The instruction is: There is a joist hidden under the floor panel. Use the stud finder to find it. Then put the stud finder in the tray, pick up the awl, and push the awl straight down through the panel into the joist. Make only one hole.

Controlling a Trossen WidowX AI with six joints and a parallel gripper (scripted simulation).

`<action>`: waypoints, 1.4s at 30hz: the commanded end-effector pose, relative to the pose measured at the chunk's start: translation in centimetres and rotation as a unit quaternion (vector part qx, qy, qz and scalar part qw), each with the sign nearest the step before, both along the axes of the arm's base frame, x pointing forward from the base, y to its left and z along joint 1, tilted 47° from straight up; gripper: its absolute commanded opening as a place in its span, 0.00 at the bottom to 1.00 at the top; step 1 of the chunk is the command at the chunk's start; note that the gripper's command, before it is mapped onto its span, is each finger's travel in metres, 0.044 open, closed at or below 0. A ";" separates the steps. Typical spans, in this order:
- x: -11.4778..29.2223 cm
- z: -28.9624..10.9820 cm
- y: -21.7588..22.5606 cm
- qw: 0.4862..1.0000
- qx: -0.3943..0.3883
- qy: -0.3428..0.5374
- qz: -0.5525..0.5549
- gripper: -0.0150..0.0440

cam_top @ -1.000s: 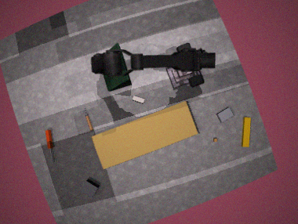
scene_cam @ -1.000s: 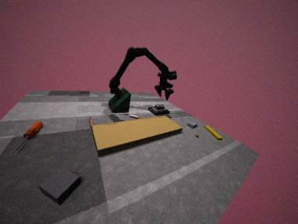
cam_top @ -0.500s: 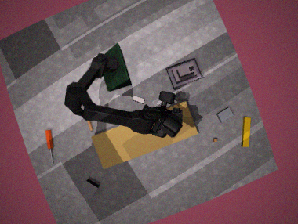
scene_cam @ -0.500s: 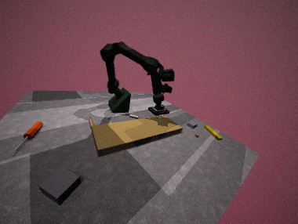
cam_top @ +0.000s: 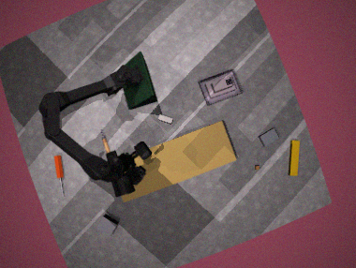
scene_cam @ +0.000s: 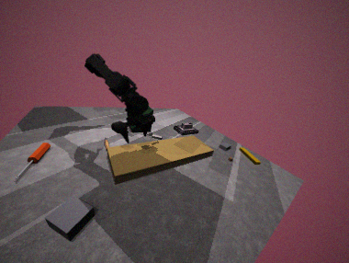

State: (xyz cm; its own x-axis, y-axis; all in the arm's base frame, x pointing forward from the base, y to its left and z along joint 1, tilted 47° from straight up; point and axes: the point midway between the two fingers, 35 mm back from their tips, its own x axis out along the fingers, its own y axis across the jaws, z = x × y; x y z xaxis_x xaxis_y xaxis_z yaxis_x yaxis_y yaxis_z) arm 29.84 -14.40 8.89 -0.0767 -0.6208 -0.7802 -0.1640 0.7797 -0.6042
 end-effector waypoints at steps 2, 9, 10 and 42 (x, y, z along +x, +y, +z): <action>-5.6 4.1 -5.3 0.993 -0.055 -0.029 -0.102 1.00; -9.0 6.2 -7.5 0.983 -0.087 -0.043 -0.157 1.00; -9.0 6.2 -7.5 0.983 -0.087 -0.043 -0.157 1.00; -8.6 4.9 -10.1 0.983 -0.086 -0.046 -0.158 1.00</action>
